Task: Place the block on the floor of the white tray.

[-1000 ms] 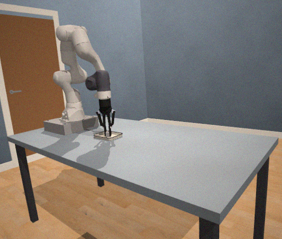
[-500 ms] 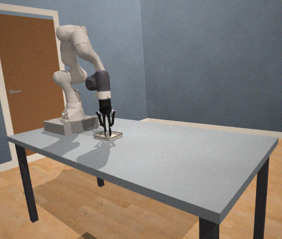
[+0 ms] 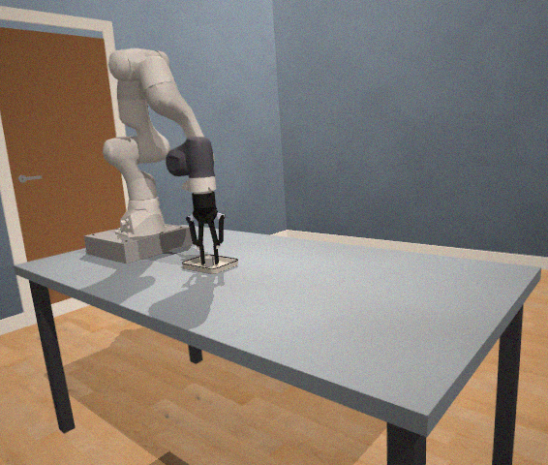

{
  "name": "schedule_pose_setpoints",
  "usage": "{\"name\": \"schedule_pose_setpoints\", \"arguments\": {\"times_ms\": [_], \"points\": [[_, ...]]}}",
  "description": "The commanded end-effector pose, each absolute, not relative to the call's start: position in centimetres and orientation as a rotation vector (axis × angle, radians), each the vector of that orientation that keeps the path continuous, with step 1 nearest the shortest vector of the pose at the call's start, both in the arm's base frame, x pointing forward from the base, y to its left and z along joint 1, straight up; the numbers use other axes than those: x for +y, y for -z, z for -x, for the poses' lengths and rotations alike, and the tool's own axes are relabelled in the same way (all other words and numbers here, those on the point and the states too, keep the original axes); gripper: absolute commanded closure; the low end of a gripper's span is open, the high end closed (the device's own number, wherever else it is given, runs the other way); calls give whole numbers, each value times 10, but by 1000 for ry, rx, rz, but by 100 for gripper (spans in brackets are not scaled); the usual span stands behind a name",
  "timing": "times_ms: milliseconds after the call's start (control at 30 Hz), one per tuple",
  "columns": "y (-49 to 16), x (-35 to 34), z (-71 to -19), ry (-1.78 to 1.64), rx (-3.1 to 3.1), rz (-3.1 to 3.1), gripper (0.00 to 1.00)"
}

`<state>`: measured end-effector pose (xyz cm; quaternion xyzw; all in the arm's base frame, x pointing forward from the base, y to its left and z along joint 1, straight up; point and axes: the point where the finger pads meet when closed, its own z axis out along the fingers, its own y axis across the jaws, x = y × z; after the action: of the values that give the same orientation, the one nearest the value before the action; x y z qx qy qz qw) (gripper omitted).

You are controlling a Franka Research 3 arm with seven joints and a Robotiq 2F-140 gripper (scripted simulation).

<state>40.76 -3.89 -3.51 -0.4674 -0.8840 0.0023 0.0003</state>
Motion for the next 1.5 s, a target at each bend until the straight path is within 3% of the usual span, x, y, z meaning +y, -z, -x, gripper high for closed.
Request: {"name": "schedule_pose_setpoints", "arguments": {"times_ms": [0, 900, 1467], "points": [[35, -38, -410, -4, -2781, 1471, 66], [33, -38, -410, -4, -2781, 1471, 66], [-4, -38, -409, -4, -2781, 1471, 66]]}}
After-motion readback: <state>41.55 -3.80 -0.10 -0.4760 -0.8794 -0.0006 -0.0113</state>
